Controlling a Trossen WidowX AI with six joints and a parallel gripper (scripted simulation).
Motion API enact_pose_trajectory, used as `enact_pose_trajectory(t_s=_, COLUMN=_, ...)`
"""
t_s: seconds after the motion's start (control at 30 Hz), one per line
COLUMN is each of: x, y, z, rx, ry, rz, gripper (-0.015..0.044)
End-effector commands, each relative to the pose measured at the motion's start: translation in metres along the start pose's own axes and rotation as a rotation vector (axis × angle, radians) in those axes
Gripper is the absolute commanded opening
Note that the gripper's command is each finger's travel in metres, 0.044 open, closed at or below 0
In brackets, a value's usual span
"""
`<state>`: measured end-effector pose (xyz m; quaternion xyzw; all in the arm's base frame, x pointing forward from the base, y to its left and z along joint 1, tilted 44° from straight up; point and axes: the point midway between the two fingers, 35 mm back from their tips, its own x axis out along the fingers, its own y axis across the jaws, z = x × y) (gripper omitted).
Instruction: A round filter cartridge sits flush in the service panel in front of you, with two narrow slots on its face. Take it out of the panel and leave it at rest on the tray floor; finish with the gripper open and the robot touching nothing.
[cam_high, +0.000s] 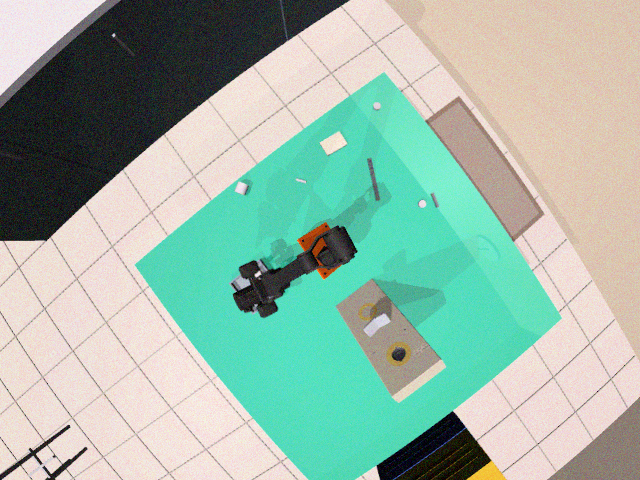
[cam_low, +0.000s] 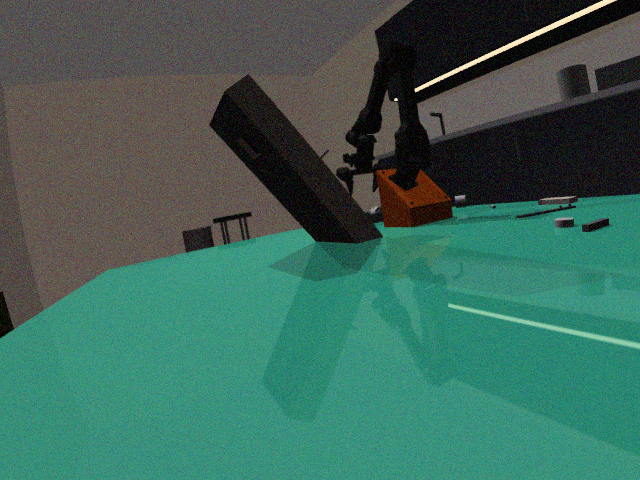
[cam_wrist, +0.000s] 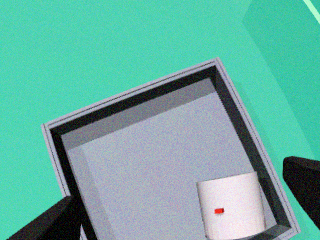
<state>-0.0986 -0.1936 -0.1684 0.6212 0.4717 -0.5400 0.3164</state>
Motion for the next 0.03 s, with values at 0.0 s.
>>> enact_pose_trajectory(t_s=0.0, x=0.0003, y=-0.0001, z=0.0000, rx=-0.001, ry=-0.001, rz=0.000, gripper=0.0440)
